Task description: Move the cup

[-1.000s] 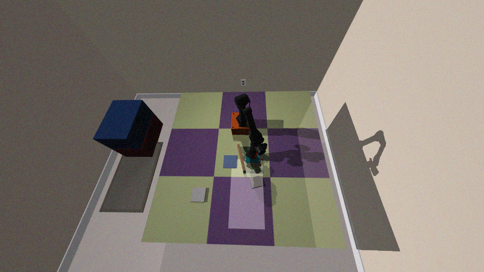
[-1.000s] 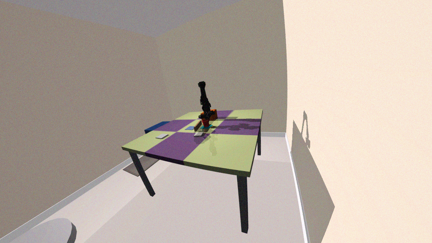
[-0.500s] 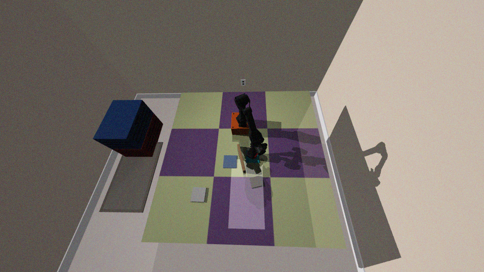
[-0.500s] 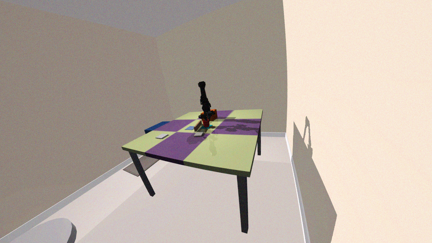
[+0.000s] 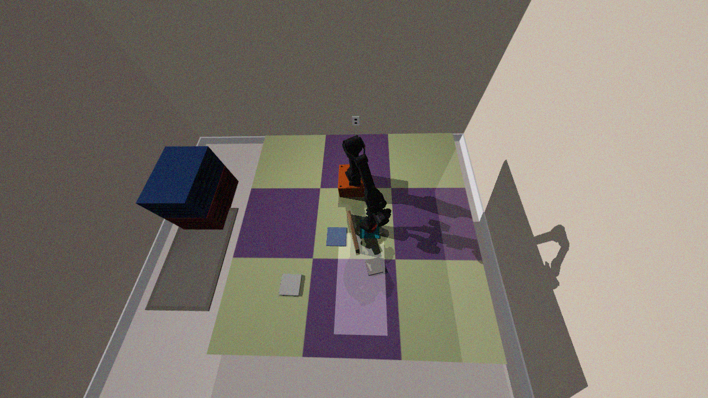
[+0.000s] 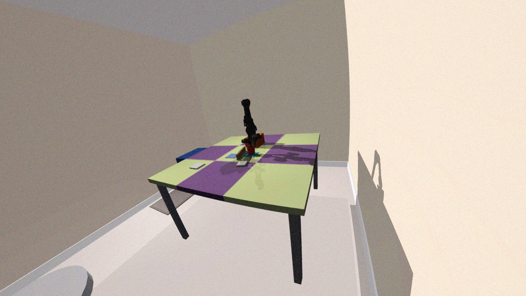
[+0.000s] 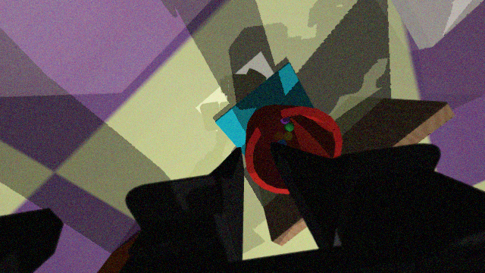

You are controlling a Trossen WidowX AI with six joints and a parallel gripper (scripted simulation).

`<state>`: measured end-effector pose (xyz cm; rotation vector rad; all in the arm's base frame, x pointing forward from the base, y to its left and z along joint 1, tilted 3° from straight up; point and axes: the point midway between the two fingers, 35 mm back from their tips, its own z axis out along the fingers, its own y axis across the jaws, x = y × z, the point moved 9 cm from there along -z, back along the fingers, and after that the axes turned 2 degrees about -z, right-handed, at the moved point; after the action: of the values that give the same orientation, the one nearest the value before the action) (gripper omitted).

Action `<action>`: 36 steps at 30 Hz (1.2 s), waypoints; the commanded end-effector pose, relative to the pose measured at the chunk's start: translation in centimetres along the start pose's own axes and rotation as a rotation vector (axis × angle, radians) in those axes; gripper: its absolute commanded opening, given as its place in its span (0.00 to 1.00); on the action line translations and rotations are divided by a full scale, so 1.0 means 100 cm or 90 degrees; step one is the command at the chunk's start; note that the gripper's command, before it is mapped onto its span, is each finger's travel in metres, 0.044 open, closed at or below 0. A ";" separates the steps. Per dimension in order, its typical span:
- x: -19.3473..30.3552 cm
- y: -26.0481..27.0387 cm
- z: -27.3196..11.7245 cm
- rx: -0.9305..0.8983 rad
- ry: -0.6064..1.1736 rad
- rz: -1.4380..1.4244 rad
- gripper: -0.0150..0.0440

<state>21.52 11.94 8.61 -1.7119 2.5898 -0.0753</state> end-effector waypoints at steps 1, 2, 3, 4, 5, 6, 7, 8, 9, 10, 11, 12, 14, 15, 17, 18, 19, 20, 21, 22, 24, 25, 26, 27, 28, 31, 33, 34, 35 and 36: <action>-0.001 -0.001 -0.007 0.002 0.000 0.003 0.47; -0.001 -0.001 -0.008 0.002 0.000 0.003 0.47; -0.001 -0.001 -0.010 0.002 0.000 0.003 0.47; -0.001 -0.001 -0.011 0.002 0.000 0.003 0.47; -0.001 -0.001 -0.013 0.002 0.000 0.003 0.47; -0.001 -0.001 -0.014 0.002 0.000 0.003 0.47; -0.001 -0.001 -0.016 0.002 0.000 0.003 0.47; -0.001 -0.001 -0.018 0.002 0.000 0.003 0.47; -0.001 -0.001 -0.019 0.002 0.000 0.003 0.47; -0.002 -0.001 -0.021 0.002 0.000 0.003 0.47; -0.002 -0.001 -0.022 0.002 0.001 0.003 0.47; -0.002 -0.001 -0.024 0.002 0.001 0.003 0.47; -0.002 0.000 -0.027 0.002 0.001 0.004 0.47; -0.002 0.000 -0.029 0.002 0.001 0.004 0.47; -0.002 0.000 -0.032 0.002 0.001 0.004 0.47; -0.002 0.000 -0.033 0.002 0.001 0.004 0.47; -0.002 0.000 -0.035 0.002 0.001 0.004 0.47; -0.002 0.000 -0.037 0.002 0.002 0.004 0.47; -0.002 0.000 -0.038 0.002 0.002 0.004 0.47; -0.002 0.001 -0.038 0.002 0.002 0.004 0.47; -0.001 0.000 -0.034 -0.001 0.000 0.002 0.56; -0.001 0.000 -0.034 -0.001 0.000 0.002 0.60; -0.001 0.000 -0.034 -0.001 0.000 0.002 0.65; -0.001 0.000 -0.034 -0.001 0.000 0.002 0.69; -0.001 0.000 -0.034 -0.001 0.000 0.002 0.74; -0.001 0.000 -0.035 -0.001 0.000 0.002 0.87; -0.002 0.000 -0.038 0.000 0.000 0.002 0.96; -0.002 0.000 -0.041 0.000 0.001 0.002 1.00; -0.002 0.000 -0.044 0.000 0.001 0.002 1.00; -0.003 0.000 -0.048 0.000 0.001 0.002 1.00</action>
<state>21.29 12.15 12.50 -1.7138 2.5984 -0.0739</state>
